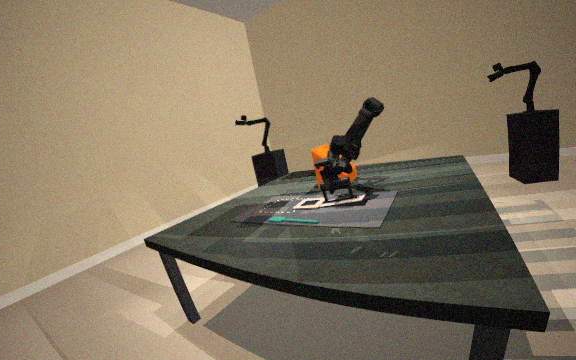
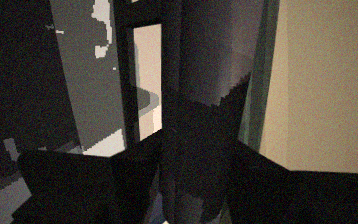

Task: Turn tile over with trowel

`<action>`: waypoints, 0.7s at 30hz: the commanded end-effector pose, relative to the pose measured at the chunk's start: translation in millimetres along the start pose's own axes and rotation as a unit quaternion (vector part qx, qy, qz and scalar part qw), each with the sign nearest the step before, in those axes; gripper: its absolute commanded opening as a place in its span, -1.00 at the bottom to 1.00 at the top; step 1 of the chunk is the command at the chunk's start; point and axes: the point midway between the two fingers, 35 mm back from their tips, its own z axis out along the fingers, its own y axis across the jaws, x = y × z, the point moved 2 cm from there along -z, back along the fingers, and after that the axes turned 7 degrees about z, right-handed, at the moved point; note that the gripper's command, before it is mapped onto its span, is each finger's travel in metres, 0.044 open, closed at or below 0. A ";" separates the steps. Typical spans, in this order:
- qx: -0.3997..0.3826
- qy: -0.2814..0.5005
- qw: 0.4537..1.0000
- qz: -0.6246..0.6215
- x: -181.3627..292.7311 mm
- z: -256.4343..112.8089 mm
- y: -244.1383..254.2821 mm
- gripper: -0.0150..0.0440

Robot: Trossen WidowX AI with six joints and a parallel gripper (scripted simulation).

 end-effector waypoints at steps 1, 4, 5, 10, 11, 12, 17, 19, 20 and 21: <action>0.003 0.009 1.000 0.003 9.6 -1.8 -0.7 -0.49; 0.003 0.009 1.000 0.003 9.6 -1.8 -0.7 -0.49; 0.003 0.009 1.000 0.003 9.6 -1.8 -0.7 -0.49; 0.005 0.021 1.000 -0.011 5.9 -4.1 -3.4 -0.49; 0.005 0.026 0.999 -0.018 4.5 -5.1 -4.7 -0.49; 0.006 0.032 0.999 -0.025 3.0 -6.2 -5.9 -0.49; 0.007 0.042 0.998 -0.037 2.8 -16.7 -18.3 -0.49; 0.007 0.042 0.998 -0.037 4.4 -20.3 -22.8 -0.49; 0.007 0.042 0.998 -0.037 5.2 -22.0 -24.9 -0.49; 0.007 0.042 0.998 -0.037 6.6 -24.0 -27.4 -0.49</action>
